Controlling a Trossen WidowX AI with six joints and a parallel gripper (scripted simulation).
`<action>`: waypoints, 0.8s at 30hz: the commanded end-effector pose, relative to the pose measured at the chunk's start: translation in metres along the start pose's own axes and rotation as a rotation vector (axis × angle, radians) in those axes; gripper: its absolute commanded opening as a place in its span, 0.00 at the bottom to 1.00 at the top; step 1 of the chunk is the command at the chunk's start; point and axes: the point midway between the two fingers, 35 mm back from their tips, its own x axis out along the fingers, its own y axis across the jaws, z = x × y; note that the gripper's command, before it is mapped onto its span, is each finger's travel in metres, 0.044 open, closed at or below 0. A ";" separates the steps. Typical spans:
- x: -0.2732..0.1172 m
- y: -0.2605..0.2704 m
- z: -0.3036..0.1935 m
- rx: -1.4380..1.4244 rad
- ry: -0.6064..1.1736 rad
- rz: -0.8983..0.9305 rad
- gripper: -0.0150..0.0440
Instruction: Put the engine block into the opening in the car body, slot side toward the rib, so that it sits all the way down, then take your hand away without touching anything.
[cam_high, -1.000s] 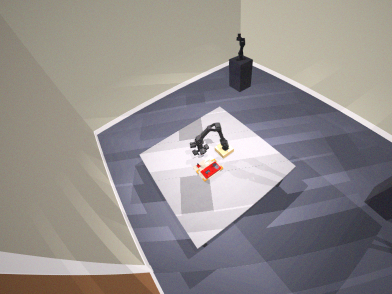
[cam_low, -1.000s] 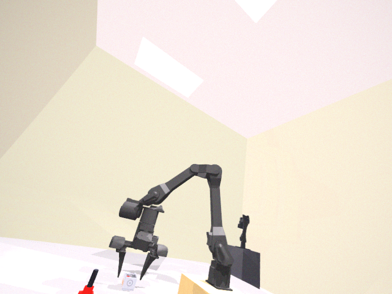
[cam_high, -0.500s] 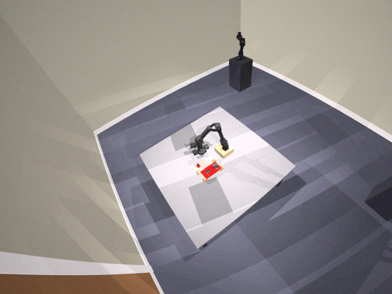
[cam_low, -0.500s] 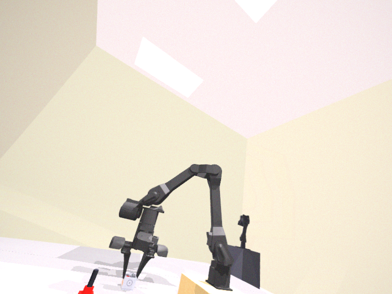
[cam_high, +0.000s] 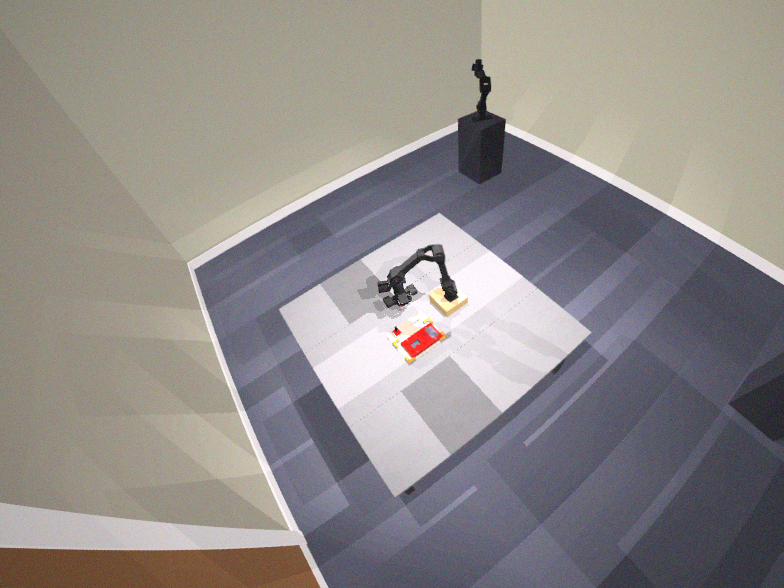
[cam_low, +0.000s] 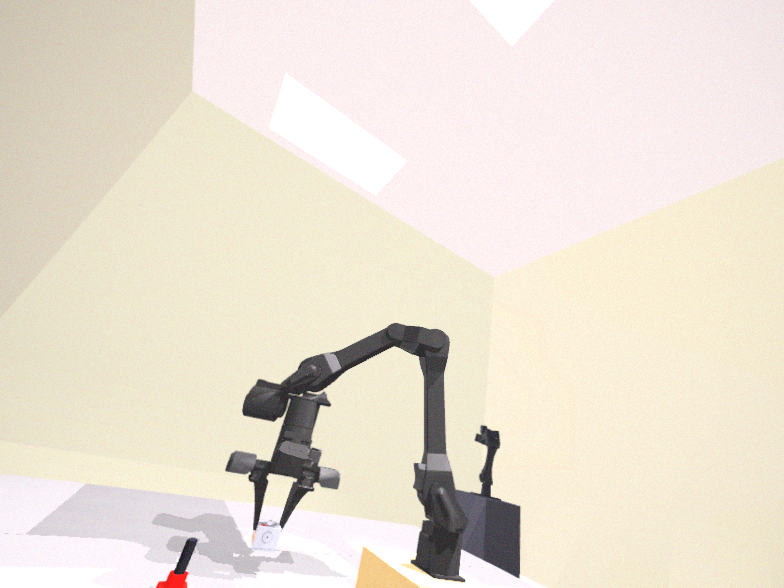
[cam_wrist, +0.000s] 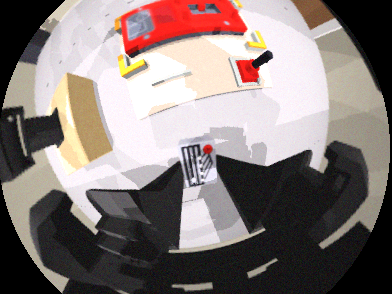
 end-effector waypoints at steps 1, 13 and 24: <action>-0.018 -0.004 -0.002 0.004 0.011 -0.020 0.25; -0.055 -0.002 -0.001 0.003 0.010 -0.019 0.25; -0.089 0.004 0.001 0.003 0.010 -0.018 0.25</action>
